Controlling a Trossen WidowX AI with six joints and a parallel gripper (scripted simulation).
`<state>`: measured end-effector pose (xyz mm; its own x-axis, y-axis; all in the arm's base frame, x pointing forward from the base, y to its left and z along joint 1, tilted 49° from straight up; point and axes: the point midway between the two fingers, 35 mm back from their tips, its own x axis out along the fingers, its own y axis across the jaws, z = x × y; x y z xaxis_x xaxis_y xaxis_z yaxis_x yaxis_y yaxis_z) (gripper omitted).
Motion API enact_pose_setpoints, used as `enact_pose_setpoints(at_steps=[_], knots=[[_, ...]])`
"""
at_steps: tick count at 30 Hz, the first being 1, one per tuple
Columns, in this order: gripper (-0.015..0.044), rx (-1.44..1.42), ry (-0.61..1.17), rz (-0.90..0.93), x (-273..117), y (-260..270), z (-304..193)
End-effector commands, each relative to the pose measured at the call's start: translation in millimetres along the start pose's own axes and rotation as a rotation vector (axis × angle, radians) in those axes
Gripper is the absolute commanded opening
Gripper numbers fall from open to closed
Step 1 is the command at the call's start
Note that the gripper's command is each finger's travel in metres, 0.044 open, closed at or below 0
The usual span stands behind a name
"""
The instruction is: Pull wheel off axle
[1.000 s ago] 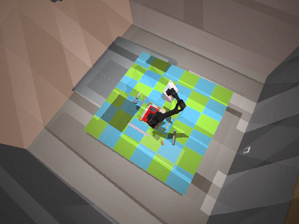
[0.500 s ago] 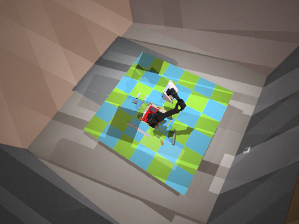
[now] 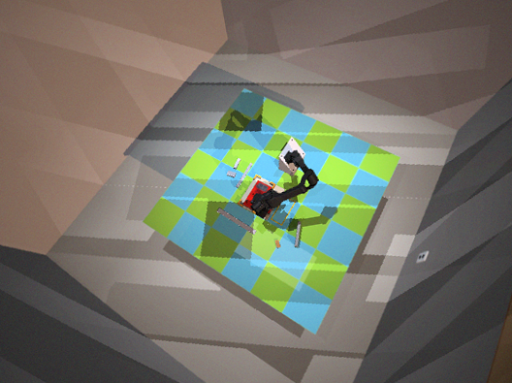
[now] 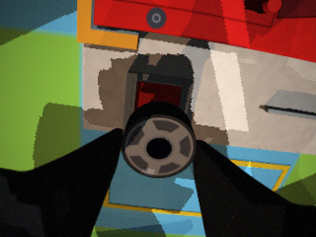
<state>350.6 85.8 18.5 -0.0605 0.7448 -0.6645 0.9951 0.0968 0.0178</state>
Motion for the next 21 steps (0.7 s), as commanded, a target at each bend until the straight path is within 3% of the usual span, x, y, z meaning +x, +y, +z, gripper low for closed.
enact_pose_setpoints(at_steps=[1, 21], knots=[[0.0, -0.003, -0.004, 0.009, -5.5, 1.4, 0.4], [0.0, -0.001, -0.003, 0.01, -12.2, 1.1, 0.4]])
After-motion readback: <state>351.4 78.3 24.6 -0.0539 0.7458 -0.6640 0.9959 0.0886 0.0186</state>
